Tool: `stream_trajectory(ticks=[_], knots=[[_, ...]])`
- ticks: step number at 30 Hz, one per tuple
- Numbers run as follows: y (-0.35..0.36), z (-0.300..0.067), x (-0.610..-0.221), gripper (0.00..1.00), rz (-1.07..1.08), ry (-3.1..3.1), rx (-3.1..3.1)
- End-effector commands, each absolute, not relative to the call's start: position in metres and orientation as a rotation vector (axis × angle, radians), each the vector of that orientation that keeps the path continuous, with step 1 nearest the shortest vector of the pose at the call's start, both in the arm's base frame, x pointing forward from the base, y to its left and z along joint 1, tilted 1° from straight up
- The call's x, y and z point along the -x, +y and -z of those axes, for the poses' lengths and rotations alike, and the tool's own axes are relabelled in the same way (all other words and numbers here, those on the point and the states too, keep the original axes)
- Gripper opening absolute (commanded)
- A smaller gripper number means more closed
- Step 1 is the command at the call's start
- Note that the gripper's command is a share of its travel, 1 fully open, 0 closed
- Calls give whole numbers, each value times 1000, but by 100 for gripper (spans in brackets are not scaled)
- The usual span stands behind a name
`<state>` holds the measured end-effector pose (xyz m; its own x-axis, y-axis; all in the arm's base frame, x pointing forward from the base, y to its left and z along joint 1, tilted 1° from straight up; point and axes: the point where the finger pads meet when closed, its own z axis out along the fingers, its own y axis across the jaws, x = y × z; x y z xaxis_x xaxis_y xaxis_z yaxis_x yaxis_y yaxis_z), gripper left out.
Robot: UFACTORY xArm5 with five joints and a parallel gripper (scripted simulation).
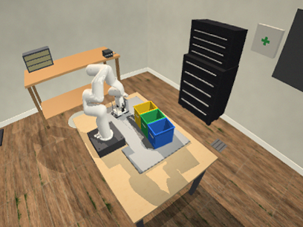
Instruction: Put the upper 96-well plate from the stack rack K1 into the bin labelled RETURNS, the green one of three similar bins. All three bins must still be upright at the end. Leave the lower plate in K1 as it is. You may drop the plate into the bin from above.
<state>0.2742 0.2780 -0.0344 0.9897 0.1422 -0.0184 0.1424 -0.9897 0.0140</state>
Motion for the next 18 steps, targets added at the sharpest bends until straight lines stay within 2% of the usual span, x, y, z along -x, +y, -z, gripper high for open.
stream_trajectory(ticks=[1, 18], knots=[[279, 34, -275, 0, 23, 223, -3120], [279, 24, -275, 0, 23, 223, -3120]])
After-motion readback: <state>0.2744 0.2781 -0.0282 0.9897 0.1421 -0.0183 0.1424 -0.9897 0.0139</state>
